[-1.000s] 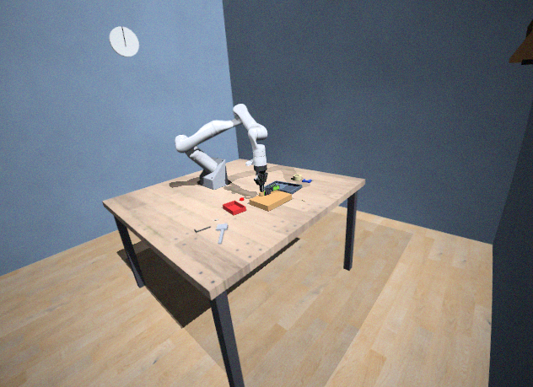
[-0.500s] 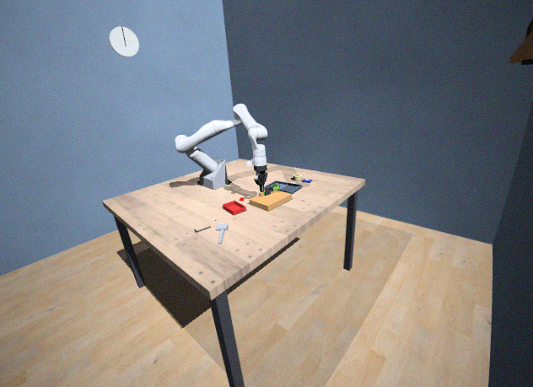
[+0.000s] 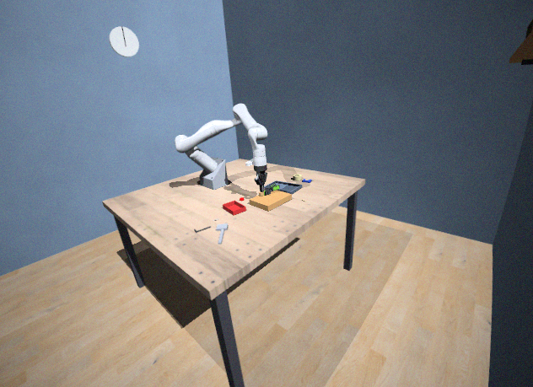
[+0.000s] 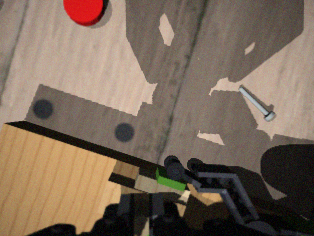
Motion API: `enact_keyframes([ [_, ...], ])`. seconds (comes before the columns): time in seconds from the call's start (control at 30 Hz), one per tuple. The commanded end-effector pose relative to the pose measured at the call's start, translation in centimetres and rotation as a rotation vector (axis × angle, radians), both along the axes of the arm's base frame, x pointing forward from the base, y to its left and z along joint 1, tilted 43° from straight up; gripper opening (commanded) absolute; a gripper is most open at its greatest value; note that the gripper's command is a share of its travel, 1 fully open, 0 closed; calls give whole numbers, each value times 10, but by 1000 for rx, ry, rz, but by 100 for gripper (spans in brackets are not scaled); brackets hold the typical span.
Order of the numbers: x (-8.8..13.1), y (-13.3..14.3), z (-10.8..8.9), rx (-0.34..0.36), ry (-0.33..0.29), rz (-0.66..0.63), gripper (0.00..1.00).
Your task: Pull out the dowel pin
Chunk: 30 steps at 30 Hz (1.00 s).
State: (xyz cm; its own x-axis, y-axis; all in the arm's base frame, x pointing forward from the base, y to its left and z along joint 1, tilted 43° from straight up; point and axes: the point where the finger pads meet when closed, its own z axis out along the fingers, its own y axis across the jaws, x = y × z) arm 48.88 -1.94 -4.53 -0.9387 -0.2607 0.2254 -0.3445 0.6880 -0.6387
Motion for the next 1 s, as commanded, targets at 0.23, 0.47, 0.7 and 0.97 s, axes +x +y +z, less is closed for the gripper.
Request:
enact_keyframes([
  [0.23,1,1,1,1,15,20,10],
  [0.47,1,1,1,0,24,30,10],
  [0.7,1,1,1,0,38,45,10],
  [0.97,1,1,1,0,49,57,10],
])
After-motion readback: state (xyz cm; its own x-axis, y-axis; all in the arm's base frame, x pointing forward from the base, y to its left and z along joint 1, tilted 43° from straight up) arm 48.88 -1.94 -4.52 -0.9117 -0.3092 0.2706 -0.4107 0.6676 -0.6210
